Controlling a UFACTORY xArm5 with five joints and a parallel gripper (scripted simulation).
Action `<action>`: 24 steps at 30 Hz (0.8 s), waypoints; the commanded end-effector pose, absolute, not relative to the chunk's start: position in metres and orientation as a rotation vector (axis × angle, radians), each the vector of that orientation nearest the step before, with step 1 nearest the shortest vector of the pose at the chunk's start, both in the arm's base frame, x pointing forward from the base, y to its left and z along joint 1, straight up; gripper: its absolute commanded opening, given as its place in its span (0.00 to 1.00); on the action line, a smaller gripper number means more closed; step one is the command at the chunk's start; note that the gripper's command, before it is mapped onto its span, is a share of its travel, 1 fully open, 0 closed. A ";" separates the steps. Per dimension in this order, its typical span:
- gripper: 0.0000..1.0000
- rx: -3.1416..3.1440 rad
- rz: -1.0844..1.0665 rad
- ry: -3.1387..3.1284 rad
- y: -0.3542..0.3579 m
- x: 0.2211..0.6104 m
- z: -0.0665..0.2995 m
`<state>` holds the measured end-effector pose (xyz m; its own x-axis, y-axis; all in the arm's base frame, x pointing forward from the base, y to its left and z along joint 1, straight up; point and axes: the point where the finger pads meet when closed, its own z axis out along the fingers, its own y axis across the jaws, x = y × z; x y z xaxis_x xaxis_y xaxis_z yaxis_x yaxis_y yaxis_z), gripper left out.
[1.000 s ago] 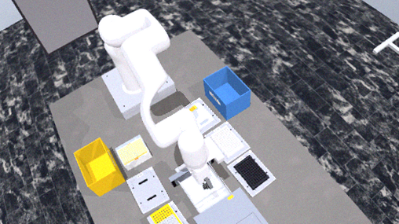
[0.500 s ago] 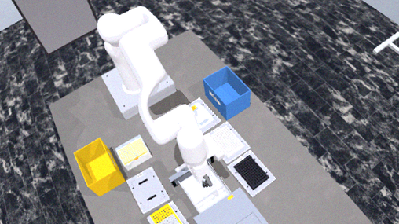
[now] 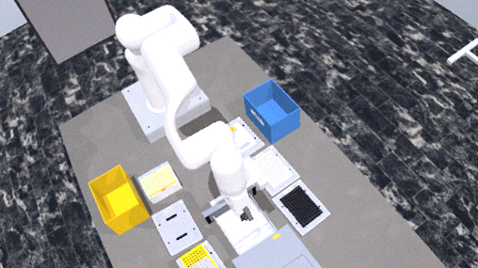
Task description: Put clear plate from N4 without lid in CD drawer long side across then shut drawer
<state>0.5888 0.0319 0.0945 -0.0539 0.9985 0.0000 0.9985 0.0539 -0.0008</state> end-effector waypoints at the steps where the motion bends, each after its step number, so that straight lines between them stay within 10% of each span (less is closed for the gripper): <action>1: 0.00 -2.163 -0.005 -2.283 0.031 0.573 0.094; 24: 0.00 -2.162 -0.004 -2.282 0.026 0.479 0.080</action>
